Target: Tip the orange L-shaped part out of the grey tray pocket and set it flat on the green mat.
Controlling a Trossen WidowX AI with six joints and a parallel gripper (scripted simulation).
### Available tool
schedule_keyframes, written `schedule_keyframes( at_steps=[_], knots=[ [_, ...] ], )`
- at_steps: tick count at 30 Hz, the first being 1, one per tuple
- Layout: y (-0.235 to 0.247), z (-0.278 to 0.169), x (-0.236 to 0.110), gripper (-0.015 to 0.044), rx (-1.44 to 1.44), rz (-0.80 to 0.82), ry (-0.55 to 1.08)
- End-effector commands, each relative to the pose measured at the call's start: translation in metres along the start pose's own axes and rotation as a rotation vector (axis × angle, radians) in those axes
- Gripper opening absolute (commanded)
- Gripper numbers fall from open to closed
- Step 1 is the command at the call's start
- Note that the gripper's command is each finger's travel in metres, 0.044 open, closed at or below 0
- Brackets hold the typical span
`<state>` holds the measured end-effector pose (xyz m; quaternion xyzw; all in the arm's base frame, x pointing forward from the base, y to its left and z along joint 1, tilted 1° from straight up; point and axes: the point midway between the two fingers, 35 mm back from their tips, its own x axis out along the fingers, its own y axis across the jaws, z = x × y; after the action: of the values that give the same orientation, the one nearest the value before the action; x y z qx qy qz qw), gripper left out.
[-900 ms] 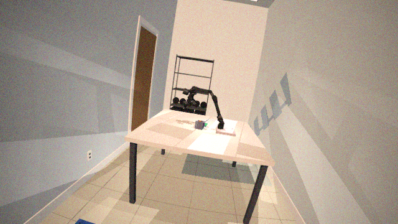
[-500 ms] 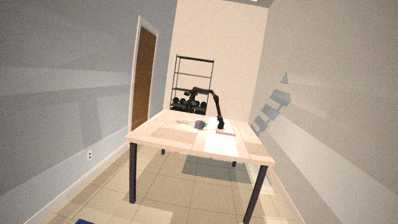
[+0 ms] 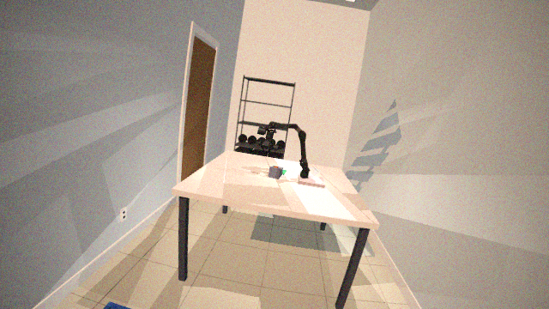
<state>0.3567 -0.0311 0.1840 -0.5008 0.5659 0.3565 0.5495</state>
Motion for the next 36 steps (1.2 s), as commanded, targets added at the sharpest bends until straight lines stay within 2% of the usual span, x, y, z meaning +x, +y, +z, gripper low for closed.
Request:
schedule_keyframes(
  at_steps=[1,17,36],
  knots=[
    [0.062,0.025,0.004,0.018,0.769,0.114,-0.064],
    [0.103,0.035,0.012,0.018,1.598,0.229,0.001],
    [0.103,0.035,0.014,0.018,1.612,0.229,0.002]
  ],
)
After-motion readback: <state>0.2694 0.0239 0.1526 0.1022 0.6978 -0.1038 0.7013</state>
